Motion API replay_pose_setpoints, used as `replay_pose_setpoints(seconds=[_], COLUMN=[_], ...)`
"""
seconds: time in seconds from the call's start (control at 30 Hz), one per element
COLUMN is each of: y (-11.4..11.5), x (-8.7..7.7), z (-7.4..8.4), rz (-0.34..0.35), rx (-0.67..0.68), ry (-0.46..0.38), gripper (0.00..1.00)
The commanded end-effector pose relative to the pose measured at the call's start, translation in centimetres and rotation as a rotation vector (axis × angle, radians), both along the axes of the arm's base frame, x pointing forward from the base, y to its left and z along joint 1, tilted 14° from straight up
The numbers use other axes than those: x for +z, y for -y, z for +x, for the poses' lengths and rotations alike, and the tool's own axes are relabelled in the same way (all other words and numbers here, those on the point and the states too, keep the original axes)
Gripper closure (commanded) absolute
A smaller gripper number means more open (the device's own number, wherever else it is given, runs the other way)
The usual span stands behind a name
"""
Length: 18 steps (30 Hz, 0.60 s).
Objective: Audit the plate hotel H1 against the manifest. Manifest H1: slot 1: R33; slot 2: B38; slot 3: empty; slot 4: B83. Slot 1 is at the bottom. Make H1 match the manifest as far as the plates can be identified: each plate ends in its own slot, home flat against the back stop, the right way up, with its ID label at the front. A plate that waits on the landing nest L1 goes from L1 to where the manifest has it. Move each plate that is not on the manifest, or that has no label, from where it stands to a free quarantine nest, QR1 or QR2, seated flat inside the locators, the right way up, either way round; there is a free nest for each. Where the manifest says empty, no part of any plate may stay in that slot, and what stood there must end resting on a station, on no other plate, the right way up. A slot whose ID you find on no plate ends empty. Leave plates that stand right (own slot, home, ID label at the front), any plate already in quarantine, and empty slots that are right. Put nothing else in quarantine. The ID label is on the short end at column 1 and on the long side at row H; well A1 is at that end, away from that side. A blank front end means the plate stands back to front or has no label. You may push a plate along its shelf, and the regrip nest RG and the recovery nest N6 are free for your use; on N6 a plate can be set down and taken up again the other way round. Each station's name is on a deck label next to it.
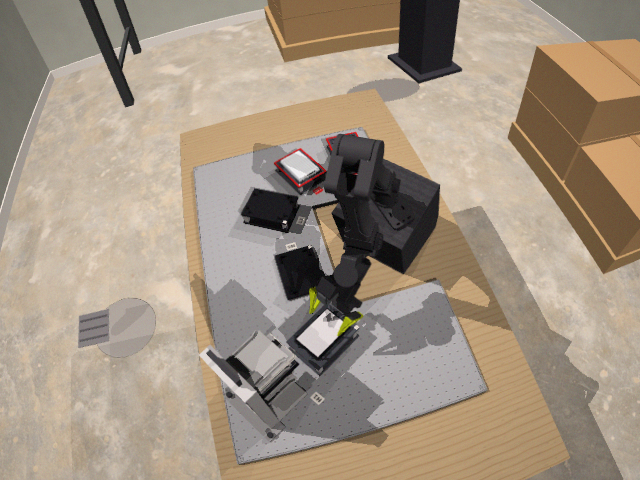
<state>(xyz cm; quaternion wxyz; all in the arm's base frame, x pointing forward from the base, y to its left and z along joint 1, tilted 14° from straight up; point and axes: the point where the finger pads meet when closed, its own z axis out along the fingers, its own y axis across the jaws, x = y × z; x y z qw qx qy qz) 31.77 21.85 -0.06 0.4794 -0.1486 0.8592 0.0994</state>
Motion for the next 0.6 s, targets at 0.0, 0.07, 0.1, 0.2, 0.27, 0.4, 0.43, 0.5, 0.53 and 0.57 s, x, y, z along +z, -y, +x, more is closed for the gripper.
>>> replay_pose_setpoints(seconds=[0.0,0.07,0.1,0.2,0.27,0.4,0.43,0.5,0.53,0.57], y=[0.3,0.4,0.4,0.5,0.6,0.7,0.7,0.8,0.8,0.9], x=[-0.7,-0.8,-0.9,-1.1,-1.3,-1.4,-1.5,-1.6,-1.7,-1.8], z=[-0.8,-1.0,-1.1,-1.4,-1.6,-1.8,-1.9,-2.1,-2.2,-2.3], rz=[-0.008,-0.006,-0.006,-0.006,-0.006,-0.008,-0.007,-0.006,-0.006,-0.006], rx=[0.002,0.001,0.001,0.001,0.001,0.002,0.001,0.001,0.001,0.001], ry=[-0.006,-0.007,-0.007,-0.007,-0.007,-0.006,-0.007,-0.007,-0.007,-0.007], gripper=[0.00,0.00,0.00,0.00,0.00,0.00,0.00,0.00,0.00,0.00])
